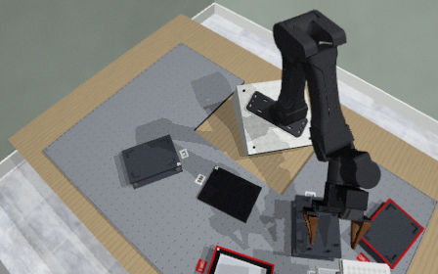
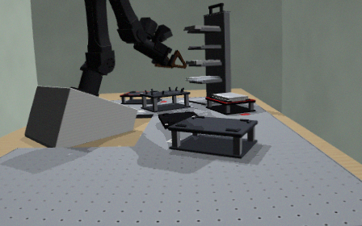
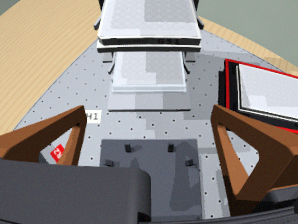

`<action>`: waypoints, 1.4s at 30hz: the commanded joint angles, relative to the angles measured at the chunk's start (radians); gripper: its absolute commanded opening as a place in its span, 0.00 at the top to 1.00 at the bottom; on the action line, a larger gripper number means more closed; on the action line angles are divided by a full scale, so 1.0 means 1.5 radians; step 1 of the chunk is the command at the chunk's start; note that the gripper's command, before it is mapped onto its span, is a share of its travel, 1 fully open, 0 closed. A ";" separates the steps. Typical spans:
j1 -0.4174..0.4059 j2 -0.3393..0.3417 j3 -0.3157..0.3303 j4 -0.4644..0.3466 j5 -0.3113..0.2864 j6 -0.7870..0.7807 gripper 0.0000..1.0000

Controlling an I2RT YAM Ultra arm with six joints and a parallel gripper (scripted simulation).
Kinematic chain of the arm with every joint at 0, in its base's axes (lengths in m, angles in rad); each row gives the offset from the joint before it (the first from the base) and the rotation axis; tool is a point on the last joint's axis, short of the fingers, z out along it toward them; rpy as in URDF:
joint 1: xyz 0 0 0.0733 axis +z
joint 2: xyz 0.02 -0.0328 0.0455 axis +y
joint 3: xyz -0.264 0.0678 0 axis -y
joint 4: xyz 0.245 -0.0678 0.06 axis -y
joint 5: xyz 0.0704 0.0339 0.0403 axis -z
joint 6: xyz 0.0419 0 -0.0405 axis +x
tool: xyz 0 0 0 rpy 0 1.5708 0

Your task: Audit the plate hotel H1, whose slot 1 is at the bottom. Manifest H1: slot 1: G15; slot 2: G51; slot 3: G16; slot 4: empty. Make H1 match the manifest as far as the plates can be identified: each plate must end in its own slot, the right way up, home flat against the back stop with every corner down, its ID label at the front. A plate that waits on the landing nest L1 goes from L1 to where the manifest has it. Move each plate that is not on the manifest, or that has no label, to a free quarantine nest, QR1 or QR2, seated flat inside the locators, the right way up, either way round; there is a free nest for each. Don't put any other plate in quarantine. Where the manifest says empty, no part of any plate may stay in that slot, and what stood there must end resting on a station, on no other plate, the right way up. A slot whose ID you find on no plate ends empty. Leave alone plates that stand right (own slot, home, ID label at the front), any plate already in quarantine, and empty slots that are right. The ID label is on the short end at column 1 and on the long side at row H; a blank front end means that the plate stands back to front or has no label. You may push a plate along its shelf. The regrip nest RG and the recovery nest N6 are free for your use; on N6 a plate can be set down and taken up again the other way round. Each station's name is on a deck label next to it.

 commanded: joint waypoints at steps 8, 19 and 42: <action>0.000 -0.002 0.004 0.003 0.000 0.000 0.00; 0.000 -0.002 0.004 0.003 0.000 0.000 0.00; 0.057 -0.076 -0.055 -0.017 0.056 0.010 0.00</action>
